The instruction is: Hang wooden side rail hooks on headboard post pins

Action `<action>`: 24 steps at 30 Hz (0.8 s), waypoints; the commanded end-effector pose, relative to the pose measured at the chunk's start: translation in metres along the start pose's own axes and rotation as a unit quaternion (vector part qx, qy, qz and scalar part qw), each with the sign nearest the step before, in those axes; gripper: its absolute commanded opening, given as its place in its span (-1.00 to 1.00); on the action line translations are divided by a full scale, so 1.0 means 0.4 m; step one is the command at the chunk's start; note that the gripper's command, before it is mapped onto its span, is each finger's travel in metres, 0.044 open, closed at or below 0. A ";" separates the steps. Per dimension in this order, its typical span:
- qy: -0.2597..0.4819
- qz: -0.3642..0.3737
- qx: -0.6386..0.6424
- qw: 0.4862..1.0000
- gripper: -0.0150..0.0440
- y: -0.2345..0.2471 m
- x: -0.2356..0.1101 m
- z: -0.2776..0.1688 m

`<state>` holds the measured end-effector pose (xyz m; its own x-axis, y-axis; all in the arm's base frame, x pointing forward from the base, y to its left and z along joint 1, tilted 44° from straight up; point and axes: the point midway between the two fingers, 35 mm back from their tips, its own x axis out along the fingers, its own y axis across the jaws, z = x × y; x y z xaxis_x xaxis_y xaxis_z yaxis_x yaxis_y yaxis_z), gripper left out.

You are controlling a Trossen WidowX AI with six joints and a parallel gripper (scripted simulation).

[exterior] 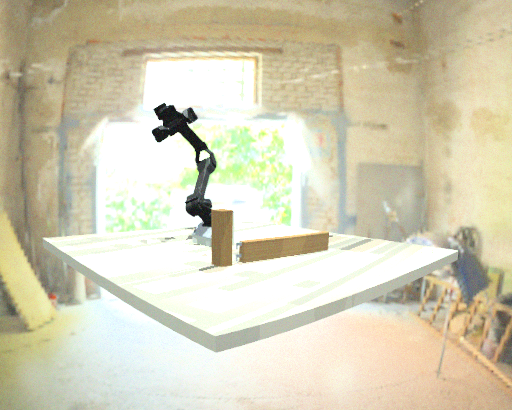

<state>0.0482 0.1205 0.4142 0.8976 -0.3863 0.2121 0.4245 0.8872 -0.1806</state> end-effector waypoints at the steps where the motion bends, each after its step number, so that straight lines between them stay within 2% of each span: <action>1: 0.001 0.000 -0.002 1.000 0.95 -0.003 0.001 0.000; 5: 0.022 -0.008 -0.040 0.999 1.00 -0.077 0.036 -0.006; 12: 0.120 0.001 -0.196 0.973 1.00 -0.263 0.187 -0.090; 18: 0.198 0.051 -0.333 0.920 1.00 -0.324 0.308 -0.199; 24: 0.253 0.107 -0.463 0.843 1.00 -0.338 0.405 -0.304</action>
<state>0.1113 -0.0607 0.3925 0.8541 -0.4928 -0.1663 0.2073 0.6159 -0.7601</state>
